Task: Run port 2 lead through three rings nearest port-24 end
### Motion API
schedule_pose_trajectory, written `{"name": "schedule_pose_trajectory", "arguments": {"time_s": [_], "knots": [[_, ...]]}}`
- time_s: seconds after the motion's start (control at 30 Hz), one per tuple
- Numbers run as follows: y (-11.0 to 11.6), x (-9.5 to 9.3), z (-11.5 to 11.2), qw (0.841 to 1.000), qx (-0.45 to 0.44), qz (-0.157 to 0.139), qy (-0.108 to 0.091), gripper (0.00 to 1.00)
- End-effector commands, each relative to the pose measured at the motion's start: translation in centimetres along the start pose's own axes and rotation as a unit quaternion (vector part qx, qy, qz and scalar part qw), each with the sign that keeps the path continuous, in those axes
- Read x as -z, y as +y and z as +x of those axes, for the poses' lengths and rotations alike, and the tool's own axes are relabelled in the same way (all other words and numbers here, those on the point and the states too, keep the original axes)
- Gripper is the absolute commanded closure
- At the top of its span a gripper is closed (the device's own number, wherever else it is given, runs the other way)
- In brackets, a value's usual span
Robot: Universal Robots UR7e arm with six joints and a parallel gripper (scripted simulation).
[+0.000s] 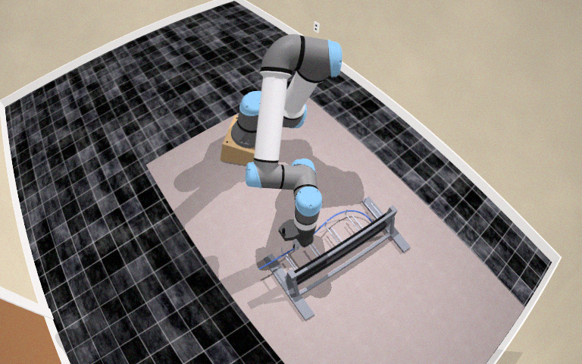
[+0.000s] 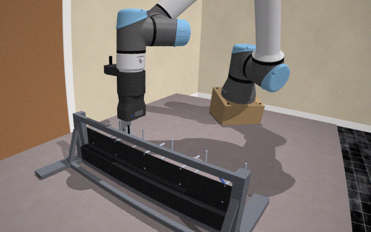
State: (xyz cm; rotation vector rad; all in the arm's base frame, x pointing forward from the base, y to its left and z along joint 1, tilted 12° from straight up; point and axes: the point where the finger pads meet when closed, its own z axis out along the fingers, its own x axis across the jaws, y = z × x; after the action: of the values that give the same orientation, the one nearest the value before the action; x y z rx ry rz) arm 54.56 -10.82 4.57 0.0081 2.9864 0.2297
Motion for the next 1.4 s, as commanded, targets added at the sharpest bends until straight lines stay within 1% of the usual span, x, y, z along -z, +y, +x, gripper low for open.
{"name": "schedule_pose_trajectory", "arguments": {"time_s": [0.0, 0.8, 1.37], "knots": [[0.0, 0.1, -0.4, 1.000, 0.000, 0.000, -0.001, 1.00], [0.0, 0.1, -3.5, 1.000, 0.000, 0.000, -0.001, 1.00], [0.0, 0.1, -3.9, 1.000, 0.000, 0.000, -0.001, 1.00]]}}
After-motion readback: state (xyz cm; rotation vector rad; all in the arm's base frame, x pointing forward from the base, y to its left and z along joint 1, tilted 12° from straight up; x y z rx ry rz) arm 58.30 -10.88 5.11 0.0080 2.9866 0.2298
